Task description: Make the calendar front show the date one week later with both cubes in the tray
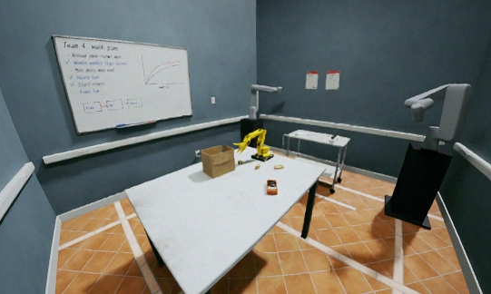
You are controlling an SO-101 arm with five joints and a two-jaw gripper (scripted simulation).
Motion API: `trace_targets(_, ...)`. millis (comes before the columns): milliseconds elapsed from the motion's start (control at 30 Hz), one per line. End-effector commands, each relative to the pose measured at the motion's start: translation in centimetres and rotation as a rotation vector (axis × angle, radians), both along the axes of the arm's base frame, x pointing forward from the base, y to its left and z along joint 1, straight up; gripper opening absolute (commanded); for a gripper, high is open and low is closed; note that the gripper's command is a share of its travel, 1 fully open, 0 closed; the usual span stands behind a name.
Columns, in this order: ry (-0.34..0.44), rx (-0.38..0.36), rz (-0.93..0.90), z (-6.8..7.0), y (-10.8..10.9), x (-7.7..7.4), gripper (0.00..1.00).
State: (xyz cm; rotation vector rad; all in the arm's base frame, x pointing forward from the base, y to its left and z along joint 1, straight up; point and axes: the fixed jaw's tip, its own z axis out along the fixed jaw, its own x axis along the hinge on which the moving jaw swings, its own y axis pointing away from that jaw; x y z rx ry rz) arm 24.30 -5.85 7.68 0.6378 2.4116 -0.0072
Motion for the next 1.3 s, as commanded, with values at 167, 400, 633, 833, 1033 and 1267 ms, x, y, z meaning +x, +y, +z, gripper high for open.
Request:
trace_targets(167, 0.284, 0.044, 0.084, -2.1, 0.5, -0.8, 0.35)
trace_targets(400, 0.414, 0.064, 0.121, -3.2, 0.7, -1.3, 0.35)
trace_targets(633, 0.533, 0.085, 0.160, -4.0, 0.9, -1.6, 0.35)
trace_targets(833, 0.623, 0.102, 0.193, -4.6, 1.1, -1.7, 0.35)
trace_targets(1033, 0.653, 0.109, 0.205, -4.7, 1.2, -1.7, 0.35)
trace_targets(1267, 0.653, 0.109, 0.205, -4.7, 1.2, -1.7, 0.35)
